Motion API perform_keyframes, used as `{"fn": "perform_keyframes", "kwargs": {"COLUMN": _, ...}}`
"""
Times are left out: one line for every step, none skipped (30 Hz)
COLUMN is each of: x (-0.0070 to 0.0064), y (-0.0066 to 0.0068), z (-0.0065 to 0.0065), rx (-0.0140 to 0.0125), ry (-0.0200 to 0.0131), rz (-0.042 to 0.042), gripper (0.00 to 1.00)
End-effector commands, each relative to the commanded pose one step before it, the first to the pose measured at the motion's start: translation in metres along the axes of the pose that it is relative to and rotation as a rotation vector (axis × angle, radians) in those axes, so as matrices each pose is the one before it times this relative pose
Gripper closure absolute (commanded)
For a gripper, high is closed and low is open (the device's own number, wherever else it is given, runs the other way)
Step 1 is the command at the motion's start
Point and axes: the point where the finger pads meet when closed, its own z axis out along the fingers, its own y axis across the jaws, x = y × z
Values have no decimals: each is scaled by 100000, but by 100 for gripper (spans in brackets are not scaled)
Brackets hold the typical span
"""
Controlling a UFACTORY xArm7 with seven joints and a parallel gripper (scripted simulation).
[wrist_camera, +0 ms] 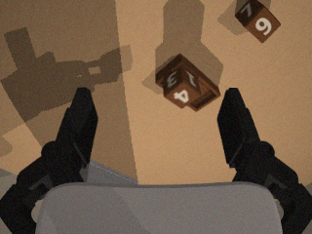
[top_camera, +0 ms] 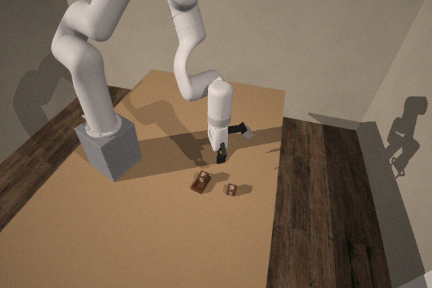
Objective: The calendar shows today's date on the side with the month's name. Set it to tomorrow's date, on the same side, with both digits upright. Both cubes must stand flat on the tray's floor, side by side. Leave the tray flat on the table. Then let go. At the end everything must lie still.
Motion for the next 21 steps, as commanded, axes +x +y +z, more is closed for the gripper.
{"fn": "perform_keyframes", "kwargs": {"x": 140, "y": 69, "z": -338, "rx": -119, "ry": 293, "rz": 71, "gripper": 0}}
{"fn": "perform_keyframes", "kwargs": {"x": 0, "y": 0, "z": -4, "rx": 0, "ry": 0, "rz": 0, "gripper": 0}}
{"fn": "perform_keyframes", "kwargs": {"x": 0, "y": 0, "z": 0, "rx": 0, "ry": 0, "rz": 0, "gripper": 0}}
{"fn": "perform_keyframes", "kwargs": {"x": 0, "y": 0, "z": 0, "rx": 0, "ry": 0, "rz": 0, "gripper": 0}}
{"fn": "perform_keyframes", "kwargs": {"x": 0, "y": 0, "z": 0, "rx": 0, "ry": 0, "rz": 0, "gripper": 0}}
{"fn": "perform_keyframes", "kwargs": {"x": 0, "y": 0, "z": 0, "rx": 0, "ry": 0, "rz": 0, "gripper": 0}}
{"fn": "perform_keyframes", "kwargs": {"x": 0, "y": 0, "z": 0, "rx": 0, "ry": 0, "rz": 0, "gripper": 0}}
{"fn": "perform_keyframes", "kwargs": {"x": 0, "y": 0, "z": 0, "rx": 0, "ry": 0, "rz": 0, "gripper": 0}}
{"fn": "perform_keyframes", "kwargs": {"x": 0, "y": 0, "z": 0, "rx": 0, "ry": 0, "rz": 0, "gripper": 0}}
{"fn": "perform_keyframes", "kwargs": {"x": 0, "y": 0, "z": 0, "rx": 0, "ry": 0, "rz": 0, "gripper": 0}}
{"fn": "perform_keyframes", "kwargs": {"x": 0, "y": 0, "z": 0, "rx": 0, "ry": 0, "rz": 0, "gripper": 0}}
{"fn": "perform_keyframes", "kwargs": {"x": 3, "y": 6, "z": 1, "rx": 0, "ry": 0, "rz": -63, "gripper": 0}}
{"fn": "perform_keyframes", "kwargs": {"x": 0, "y": 0, "z": 0, "rx": 0, "ry": 0, "rz": 0, "gripper": 0}}
{"fn": "perform_keyframes", "kwargs": {"x": 0, "y": 0, "z": 0, "rx": 0, "ry": 0, "rz": 0, "gripper": 0}}
{"fn": "perform_keyframes", "kwargs": {"x": 17, "y": 36, "z": 6, "rx": -1, "ry": 0, "rz": -409, "gripper": 0}}
{"fn": "perform_keyframes", "kwargs": {"x": 42, "y": 90, "z": 14, "rx": -1, "ry": -1, "rz": -1021, "gripper": 0}}
{"fn": "perform_keyframes", "kwargs": {"x": 73, "y": 163, "z": 25, "rx": -2, "ry": -1, "rz": -1818, "gripper": 0}}
{"fn": "perform_keyframes", "kwargs": {"x": 103, "y": 247, "z": 38, "rx": -3, "ry": -2, "rz": -2726, "gripper": 0}}
{"fn": "perform_keyframes", "kwargs": {"x": 127, "y": 340, "z": 52, "rx": -4, "ry": -4, "rz": -3680, "gripper": 0}}
{"fn": "perform_keyframes", "kwargs": {"x": 138, "y": 437, "z": 66, "rx": -4, "ry": -5, "rz": -4623, "gripper": 0}}
{"fn": "perform_keyframes", "kwargs": {"x": 131, "y": 532, "z": 79, "rx": -4, "ry": -6, "rz": -5503, "gripper": 0}}
